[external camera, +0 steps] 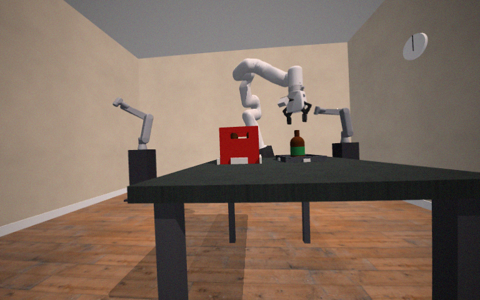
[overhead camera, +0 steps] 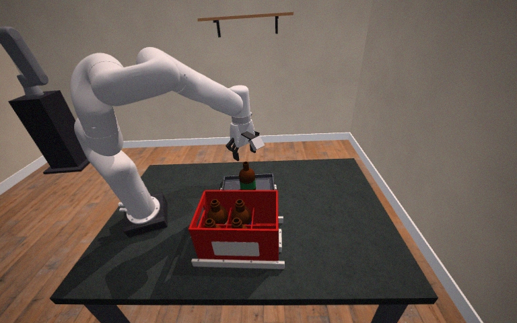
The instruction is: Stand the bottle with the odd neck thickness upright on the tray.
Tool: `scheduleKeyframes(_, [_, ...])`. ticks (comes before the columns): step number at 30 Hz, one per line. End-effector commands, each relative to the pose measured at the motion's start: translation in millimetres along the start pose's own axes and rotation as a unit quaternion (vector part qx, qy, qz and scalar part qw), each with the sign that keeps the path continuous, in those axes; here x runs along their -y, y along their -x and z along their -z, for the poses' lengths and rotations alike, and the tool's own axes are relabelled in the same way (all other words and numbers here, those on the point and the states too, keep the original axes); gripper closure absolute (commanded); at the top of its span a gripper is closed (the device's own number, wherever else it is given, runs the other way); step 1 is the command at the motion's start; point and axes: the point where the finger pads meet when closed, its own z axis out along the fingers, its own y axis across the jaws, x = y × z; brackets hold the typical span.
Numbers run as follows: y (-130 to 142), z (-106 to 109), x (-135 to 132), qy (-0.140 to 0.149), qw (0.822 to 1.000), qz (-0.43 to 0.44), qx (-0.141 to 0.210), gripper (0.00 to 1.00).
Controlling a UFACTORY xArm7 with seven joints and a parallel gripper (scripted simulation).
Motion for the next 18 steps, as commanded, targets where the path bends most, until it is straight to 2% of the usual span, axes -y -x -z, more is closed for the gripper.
scheduleKeyframes(1, [0.0,11.9,1.3,-0.002,1.000,0.000,0.000,0.00])
scheduleKeyframes(7, [0.0,24.6,1.2,-0.002,1.000,0.000,0.000,0.00])
scheduleKeyframes(18, [0.0,35.2,1.2,-0.002,1.000,0.000,0.000,0.00])
